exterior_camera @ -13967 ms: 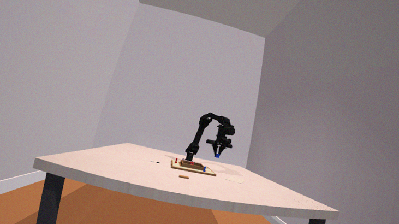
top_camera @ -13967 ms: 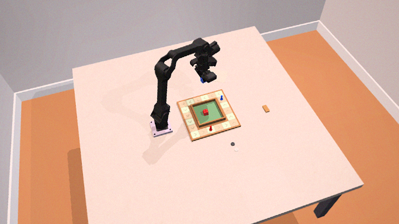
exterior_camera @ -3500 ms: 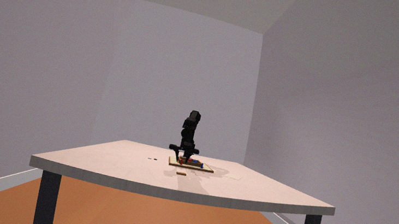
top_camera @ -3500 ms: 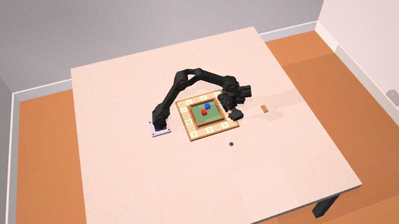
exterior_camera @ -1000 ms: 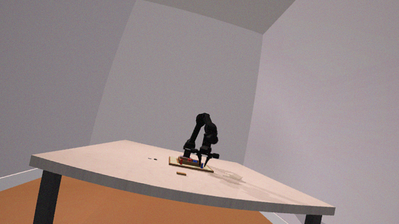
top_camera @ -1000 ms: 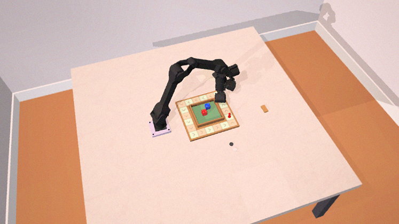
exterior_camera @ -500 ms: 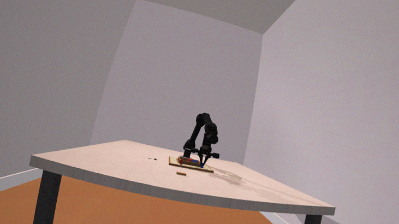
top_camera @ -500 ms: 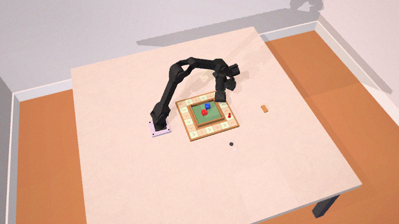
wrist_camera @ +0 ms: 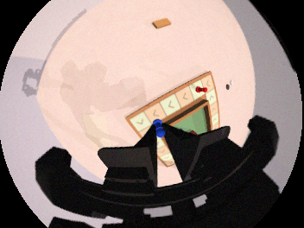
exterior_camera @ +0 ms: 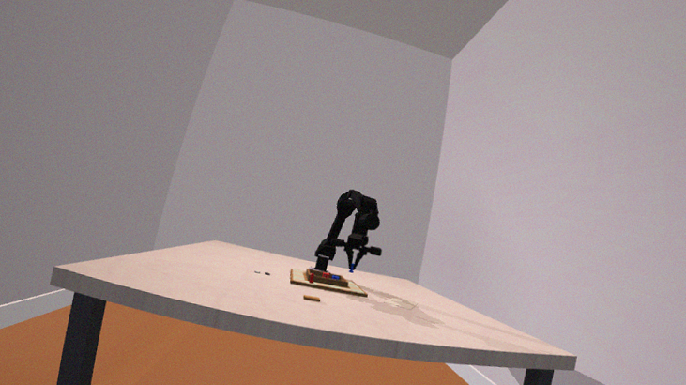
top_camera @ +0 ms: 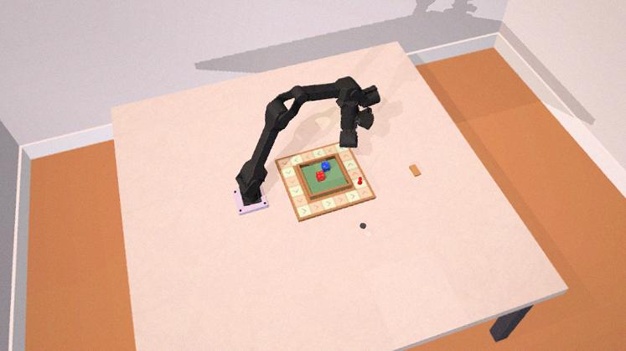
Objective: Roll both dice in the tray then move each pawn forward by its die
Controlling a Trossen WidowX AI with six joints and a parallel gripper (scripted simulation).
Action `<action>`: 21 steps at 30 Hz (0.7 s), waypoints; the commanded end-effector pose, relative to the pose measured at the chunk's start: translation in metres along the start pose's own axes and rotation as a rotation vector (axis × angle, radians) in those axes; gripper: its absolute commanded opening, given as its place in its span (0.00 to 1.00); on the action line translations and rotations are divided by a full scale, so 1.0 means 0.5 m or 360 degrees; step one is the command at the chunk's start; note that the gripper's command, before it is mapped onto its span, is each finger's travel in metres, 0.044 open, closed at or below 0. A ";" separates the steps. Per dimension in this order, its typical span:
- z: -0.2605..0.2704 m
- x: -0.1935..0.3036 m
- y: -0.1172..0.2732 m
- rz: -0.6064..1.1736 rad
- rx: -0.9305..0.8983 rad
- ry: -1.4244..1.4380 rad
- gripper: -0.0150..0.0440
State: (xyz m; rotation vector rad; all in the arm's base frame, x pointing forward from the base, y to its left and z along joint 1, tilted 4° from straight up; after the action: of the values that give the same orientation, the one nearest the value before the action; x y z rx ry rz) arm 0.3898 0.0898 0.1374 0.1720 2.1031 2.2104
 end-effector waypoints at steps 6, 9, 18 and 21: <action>-0.002 0.007 0.088 -0.0008 -0.0006 0.0006 0.25; -0.004 0.011 0.114 -0.0007 -0.0005 0.0006 0.25; 0.006 0.021 0.102 -0.0007 -0.0006 0.0006 0.25; 0.014 0.030 0.087 -0.0006 -0.0007 0.0006 0.25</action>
State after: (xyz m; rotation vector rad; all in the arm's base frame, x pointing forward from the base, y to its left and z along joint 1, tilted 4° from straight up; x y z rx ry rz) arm 0.3814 0.0910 0.1852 0.1692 2.1062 2.2131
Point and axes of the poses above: the point midway between the two fingers, 35 mm back from their tips, its own y axis back along the fingers, its own z axis across the jaws, x = y × z, the point moved 3 cm from there along y, back along the fingers, and after that the axes turned 10 degrees about y, right-handed, at the moved point
